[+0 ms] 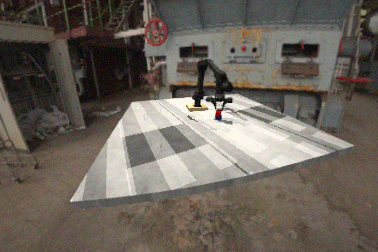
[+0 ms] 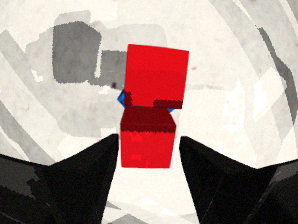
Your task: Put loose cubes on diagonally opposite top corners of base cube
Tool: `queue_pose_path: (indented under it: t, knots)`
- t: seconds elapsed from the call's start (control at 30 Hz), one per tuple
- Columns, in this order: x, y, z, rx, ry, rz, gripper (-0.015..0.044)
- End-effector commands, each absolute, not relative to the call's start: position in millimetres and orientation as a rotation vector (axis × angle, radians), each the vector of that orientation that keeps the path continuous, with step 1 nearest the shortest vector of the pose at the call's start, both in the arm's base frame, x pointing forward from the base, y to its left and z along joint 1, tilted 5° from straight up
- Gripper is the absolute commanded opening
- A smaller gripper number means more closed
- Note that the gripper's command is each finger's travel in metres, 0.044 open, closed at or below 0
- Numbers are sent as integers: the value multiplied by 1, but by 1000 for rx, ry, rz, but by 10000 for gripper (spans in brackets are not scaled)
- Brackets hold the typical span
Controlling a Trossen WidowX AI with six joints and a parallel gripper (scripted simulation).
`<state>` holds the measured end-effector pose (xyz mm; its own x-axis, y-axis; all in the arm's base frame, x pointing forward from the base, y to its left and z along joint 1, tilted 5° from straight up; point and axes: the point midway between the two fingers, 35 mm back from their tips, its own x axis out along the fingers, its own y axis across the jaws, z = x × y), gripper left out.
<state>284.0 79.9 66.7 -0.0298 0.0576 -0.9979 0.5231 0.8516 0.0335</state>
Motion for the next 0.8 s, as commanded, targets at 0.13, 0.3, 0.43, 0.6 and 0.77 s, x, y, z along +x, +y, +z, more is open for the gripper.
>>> queue_pose_path:
  t: [0.13, 0.3, 0.43, 0.6, 0.77]
  knots:
    - [286, 80, 81, 474, 1563, -390, 205]
    - [286, 79, 88, 474, 1563, -390, 205]
    - [287, 79, 94, 474, 1563, -390, 205]
    - [287, 78, 102, 474, 1563, -390, 205]
    - [287, 78, 111, 474, 1563, -390, 205]
